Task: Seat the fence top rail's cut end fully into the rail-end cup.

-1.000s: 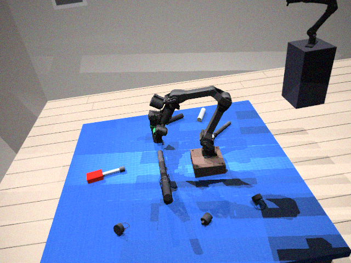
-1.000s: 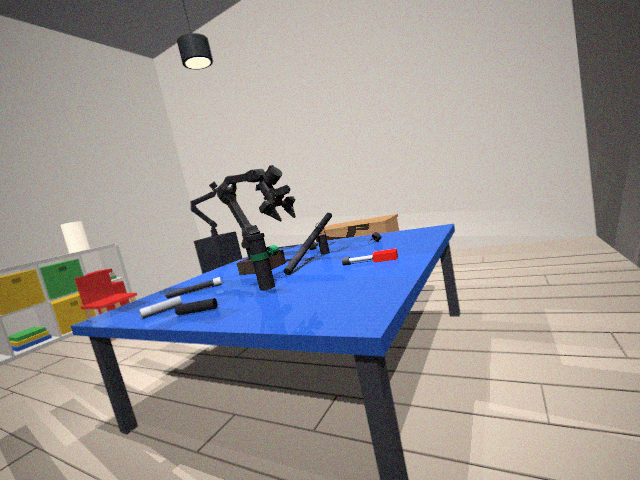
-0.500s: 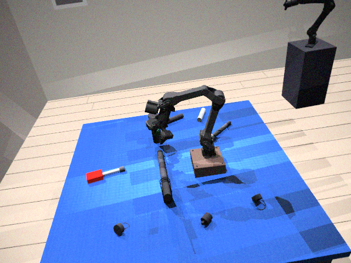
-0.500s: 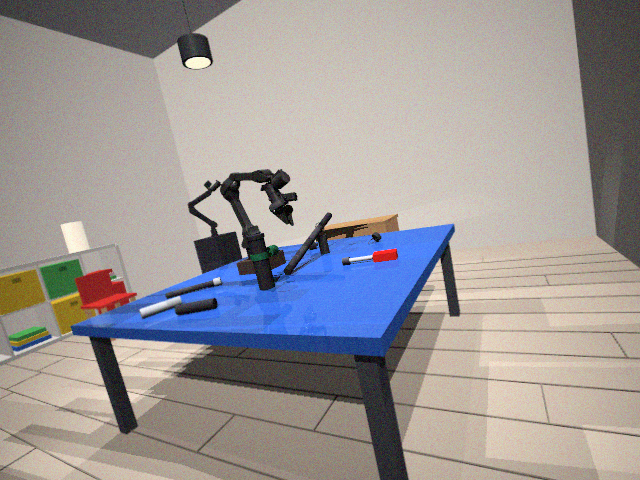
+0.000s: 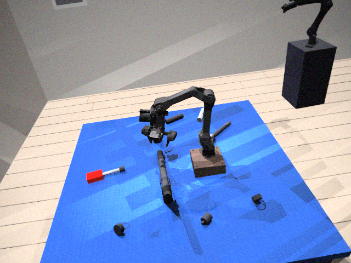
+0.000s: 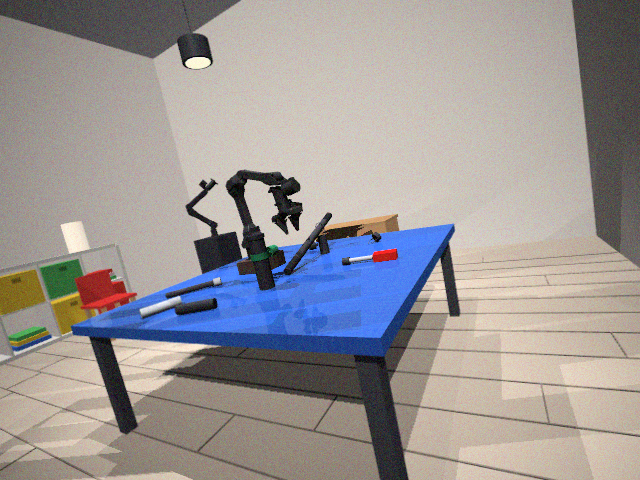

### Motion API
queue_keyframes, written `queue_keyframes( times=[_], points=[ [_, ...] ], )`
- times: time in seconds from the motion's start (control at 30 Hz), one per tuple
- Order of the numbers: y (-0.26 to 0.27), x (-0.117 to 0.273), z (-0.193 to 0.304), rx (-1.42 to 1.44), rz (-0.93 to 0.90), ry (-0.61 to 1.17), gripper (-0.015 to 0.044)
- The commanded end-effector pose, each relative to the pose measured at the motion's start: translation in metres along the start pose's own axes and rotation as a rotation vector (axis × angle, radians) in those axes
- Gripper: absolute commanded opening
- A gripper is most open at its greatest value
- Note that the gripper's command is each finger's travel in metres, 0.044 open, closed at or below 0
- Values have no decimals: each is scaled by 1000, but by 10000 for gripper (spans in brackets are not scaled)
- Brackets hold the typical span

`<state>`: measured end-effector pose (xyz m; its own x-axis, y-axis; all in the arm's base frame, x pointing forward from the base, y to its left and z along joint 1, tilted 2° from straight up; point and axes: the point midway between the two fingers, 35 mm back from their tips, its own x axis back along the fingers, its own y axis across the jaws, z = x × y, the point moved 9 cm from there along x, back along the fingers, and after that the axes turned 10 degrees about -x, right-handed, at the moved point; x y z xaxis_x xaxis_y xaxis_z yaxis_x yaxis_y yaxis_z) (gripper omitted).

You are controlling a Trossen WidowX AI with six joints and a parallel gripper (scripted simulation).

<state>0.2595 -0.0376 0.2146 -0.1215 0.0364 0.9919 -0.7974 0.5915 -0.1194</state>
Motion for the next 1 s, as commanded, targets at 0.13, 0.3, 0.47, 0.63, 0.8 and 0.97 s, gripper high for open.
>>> queue_keyframes(
  times=[0.13, 0.3, 0.47, 0.63, 0.8, 0.97],
  points=[
    [-3, -22, -9, 451, -141, 31, 440],
    [-3, -22, -9, 451, -141, 31, 440],
    [-3, -24, -9, 451, -141, 31, 440],
    [1, -55, -8, 451, -141, 31, 440],
    [1, -58, -7, 451, -141, 31, 440],
    [3, -72, -6, 451, -141, 31, 440]
  ],
)
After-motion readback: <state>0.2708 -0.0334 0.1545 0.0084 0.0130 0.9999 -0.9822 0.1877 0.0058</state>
